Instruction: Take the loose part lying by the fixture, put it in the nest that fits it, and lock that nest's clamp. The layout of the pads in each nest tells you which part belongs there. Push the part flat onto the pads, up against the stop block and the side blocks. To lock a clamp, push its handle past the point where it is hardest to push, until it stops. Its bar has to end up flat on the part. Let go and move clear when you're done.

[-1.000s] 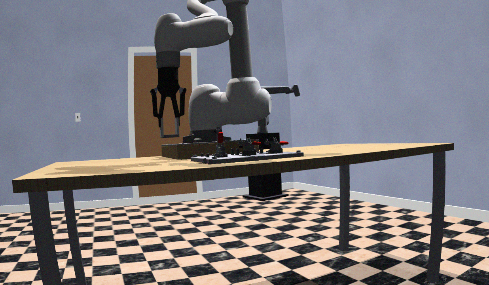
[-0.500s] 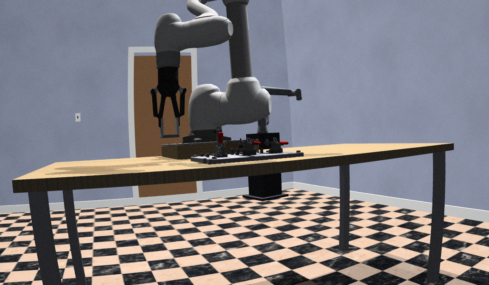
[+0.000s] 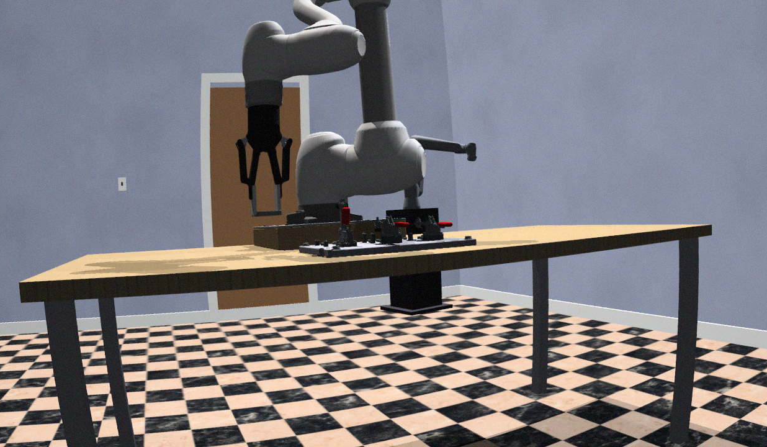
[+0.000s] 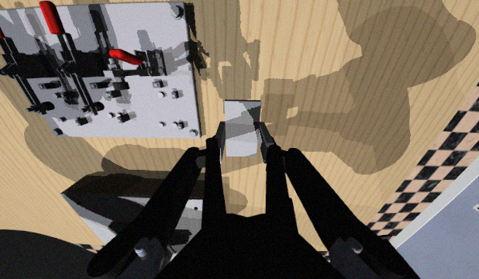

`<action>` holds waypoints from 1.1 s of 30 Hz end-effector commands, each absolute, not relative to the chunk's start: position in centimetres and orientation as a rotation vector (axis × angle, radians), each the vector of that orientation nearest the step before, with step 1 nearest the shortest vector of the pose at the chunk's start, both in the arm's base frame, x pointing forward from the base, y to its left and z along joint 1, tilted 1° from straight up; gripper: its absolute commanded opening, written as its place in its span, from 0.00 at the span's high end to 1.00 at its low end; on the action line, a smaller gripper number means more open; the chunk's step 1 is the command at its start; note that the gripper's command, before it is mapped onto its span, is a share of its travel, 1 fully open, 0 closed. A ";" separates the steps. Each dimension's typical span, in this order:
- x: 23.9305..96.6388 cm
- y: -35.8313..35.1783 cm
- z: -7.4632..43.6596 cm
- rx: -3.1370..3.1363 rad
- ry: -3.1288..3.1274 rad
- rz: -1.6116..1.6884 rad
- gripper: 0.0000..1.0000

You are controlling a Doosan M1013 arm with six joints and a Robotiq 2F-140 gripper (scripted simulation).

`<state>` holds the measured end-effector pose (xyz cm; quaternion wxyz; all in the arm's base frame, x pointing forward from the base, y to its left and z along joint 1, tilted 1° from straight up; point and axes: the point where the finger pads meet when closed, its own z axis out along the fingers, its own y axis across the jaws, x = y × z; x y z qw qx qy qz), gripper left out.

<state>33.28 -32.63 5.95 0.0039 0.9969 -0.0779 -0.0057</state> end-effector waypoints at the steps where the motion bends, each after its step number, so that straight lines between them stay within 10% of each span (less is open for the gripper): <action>1: 33.3 -32.3 5.7 3.126 -0.248 -0.016 0.90; 33: 34.9 -22.9 5.0 3.126 -0.248 -0.016 0.90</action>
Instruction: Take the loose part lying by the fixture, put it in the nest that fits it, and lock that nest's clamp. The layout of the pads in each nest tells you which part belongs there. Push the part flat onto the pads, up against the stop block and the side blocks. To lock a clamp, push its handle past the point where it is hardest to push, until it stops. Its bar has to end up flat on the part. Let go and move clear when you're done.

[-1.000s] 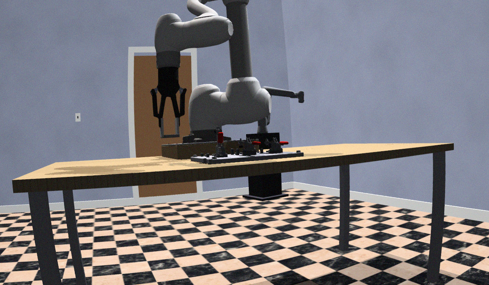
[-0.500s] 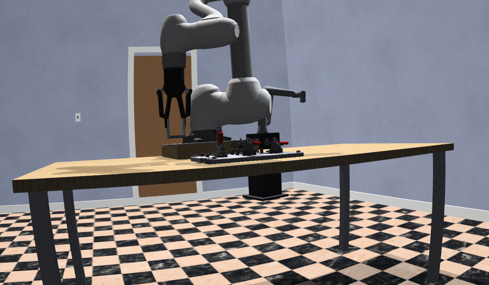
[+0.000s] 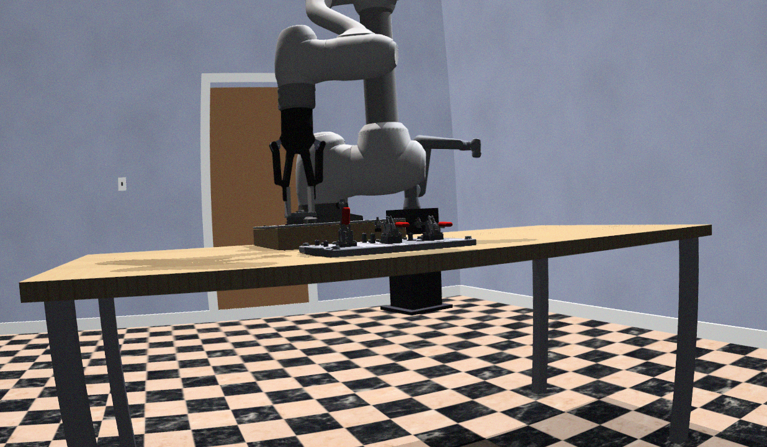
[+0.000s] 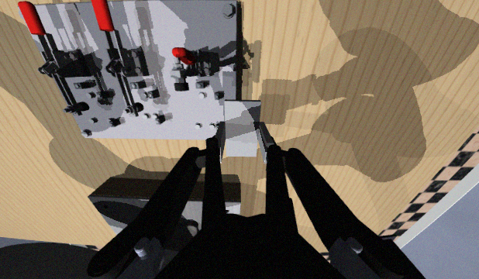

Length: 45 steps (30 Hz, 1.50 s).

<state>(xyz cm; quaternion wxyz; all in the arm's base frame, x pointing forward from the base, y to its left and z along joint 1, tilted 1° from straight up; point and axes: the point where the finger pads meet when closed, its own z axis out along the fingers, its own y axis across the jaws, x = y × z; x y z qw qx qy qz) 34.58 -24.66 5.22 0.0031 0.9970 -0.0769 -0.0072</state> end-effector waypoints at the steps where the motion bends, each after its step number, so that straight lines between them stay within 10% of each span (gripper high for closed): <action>1: 35.0 -22.4 5.0 3.126 -0.248 -0.016 0.90; 45: 36.0 -16.6 4.6 3.126 -0.248 -0.016 0.90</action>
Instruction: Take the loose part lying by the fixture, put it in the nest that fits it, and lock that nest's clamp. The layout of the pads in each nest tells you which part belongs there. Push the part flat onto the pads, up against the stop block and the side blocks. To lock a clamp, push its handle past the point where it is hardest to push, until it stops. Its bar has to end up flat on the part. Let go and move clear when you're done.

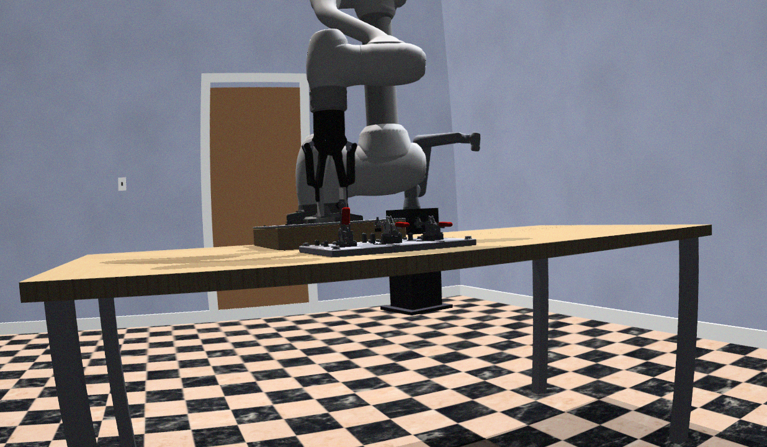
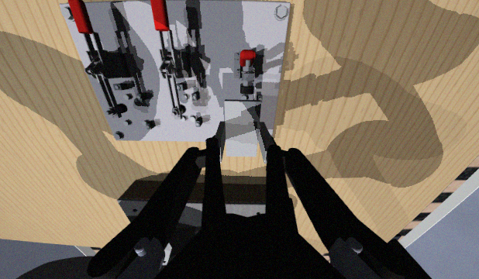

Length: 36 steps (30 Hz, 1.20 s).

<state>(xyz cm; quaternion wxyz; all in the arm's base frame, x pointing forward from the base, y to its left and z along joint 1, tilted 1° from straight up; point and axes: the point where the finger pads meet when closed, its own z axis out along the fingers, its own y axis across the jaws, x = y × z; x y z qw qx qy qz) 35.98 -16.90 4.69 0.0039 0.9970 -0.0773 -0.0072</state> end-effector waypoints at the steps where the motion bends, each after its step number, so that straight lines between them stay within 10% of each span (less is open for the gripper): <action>1: 36.0 -16.6 4.6 3.125 -0.248 -0.016 0.90; 36: 36.0 -16.7 3.0 3.125 -0.250 -0.016 0.90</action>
